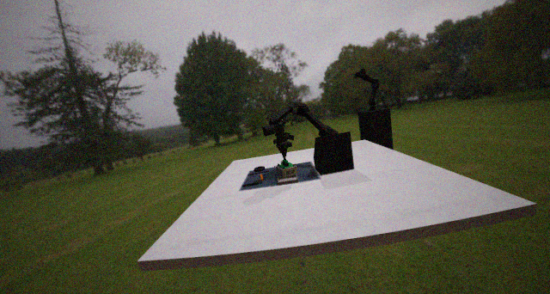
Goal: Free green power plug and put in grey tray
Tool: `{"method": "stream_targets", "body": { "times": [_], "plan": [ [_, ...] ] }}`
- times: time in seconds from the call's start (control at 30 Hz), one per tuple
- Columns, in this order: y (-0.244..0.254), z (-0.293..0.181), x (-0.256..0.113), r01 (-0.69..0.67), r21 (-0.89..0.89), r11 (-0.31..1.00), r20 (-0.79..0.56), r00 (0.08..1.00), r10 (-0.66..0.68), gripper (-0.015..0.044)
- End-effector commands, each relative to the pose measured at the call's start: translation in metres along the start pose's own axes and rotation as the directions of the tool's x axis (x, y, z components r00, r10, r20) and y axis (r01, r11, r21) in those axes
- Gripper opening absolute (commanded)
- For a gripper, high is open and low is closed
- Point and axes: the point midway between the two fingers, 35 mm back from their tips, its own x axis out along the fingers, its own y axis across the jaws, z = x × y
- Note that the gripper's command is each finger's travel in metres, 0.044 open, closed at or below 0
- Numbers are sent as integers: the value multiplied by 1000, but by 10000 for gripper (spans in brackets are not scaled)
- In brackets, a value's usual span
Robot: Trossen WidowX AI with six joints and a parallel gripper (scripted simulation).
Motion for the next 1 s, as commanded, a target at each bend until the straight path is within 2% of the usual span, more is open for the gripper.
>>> {"method": "stream_targets", "body": {
  "times": [0.0,0.13,0.23,0.57,0.67,0.8,0.9,0.97],
  "plan": [
    [7,-1,-14,113,-14,993,-30,993,-113,0],
    [14,-1,-15,187,-16,982,-28,982,-188,0],
    [13,-1,-16,186,-16,982,-28,982,-186,0],
    [-7,-1,-19,-51,-10,999,-32,998,51,0],
    [-10,-1,-20,-82,-9,997,-32,996,81,0],
    [-6,-1,-20,-40,-10,999,-31,999,39,0],
    [2,-1,-20,56,-13,998,-30,998,-57,0],
    [2,-1,-23,57,-13,998,-30,998,-57,0]
  ]
}}
